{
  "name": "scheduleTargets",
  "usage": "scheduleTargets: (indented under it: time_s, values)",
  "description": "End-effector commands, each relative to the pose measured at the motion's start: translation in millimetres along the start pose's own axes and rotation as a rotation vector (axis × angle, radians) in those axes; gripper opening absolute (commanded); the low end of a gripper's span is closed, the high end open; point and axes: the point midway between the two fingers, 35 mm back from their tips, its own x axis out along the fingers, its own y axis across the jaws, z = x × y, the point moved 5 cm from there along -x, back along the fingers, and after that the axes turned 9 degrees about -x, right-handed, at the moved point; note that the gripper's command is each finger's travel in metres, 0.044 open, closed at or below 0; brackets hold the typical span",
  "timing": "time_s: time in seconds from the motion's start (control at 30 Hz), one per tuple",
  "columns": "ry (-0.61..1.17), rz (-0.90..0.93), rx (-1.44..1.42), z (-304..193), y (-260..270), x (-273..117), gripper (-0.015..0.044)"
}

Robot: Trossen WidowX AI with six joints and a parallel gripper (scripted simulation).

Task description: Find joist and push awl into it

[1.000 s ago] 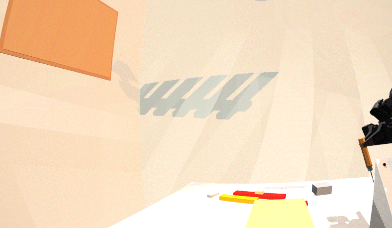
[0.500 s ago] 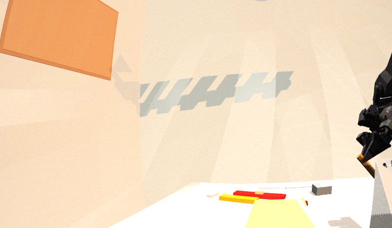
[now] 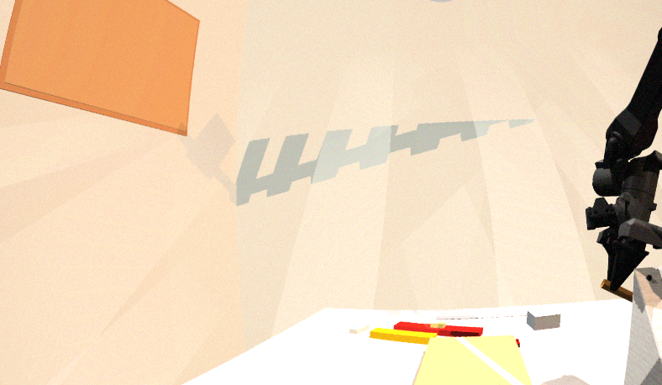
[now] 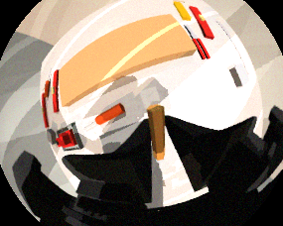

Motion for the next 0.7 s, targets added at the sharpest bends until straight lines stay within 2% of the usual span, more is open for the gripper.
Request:
scheduleTargets:
  time_s: [0.0, 0.3, 0.67]
  values:
    - [0.093, -0.076, 0.03, 9, 0, 2, 0.0]
    - [0.237, -0.251, 0.091, 27, 3, 9, 0.0]
    - [0.332, -0.477, 0.105, 51, 14, 21, 0.0]
